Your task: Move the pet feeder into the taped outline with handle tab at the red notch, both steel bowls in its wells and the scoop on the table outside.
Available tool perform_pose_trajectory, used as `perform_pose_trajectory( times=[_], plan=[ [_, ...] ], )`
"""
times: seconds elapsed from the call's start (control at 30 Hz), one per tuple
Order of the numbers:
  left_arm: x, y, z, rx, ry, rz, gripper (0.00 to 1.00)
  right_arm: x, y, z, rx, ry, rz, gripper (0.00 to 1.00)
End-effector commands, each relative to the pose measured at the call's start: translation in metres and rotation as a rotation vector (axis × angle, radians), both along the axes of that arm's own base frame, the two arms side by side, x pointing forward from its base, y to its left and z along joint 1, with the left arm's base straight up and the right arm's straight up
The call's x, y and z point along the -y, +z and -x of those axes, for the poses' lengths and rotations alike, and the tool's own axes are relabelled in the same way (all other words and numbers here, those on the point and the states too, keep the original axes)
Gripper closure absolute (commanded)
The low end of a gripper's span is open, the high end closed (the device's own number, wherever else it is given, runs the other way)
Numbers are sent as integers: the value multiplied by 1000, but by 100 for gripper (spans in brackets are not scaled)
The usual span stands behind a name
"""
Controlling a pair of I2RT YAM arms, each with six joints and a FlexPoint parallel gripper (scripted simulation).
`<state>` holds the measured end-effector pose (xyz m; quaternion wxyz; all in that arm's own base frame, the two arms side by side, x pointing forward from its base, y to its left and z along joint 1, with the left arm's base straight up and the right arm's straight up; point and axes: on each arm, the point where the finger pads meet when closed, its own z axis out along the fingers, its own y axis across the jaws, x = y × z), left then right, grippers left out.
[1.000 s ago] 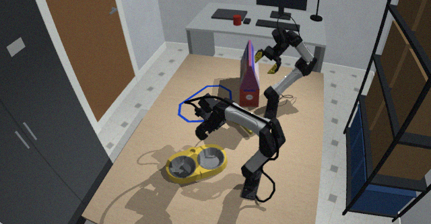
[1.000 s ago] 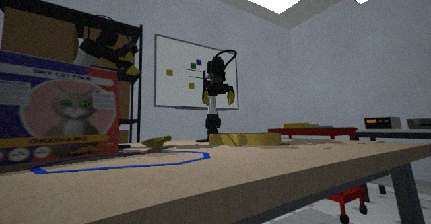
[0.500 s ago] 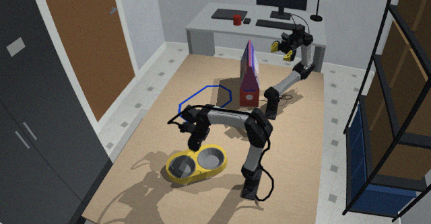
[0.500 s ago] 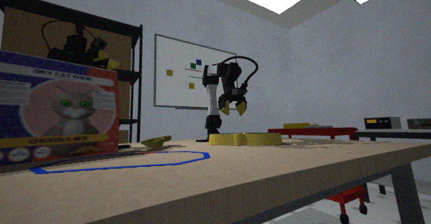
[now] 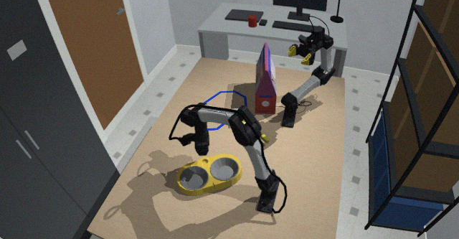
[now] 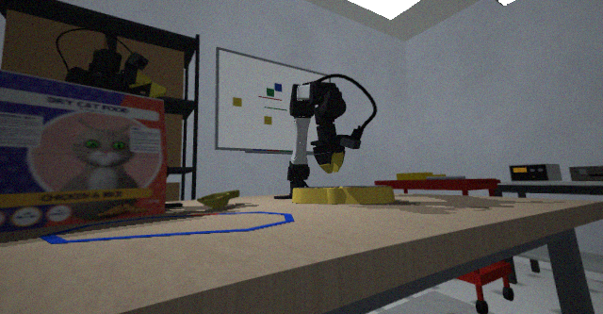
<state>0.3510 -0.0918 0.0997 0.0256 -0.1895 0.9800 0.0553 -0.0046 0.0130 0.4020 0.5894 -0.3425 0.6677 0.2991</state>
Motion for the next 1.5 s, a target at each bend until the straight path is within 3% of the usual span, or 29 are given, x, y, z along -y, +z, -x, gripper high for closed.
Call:
perform_pose_trajectory(
  times=[0.0,0.4,1.1,1.17,1.23,1.47],
  plan=[
    [-2,-6,6,-113,183,-95,62,1,-3,-2,-20,-7,19,12],
    [10,-33,-14,-134,264,-143,62,1,-3,-2,-19,-7,20,12],
    [-1,-61,-8,-160,266,-154,62,-1,2,-1,0,0,0,12],
    [-1,-59,-7,-158,266,-153,76,-1,2,-1,0,0,0,12],
    [-1,-59,-7,-158,266,-153,76,-1,2,-1,0,0,0,12],
    [1,-57,-4,-150,271,-143,96,-1,2,-1,1,0,-1,12]
  ],
)
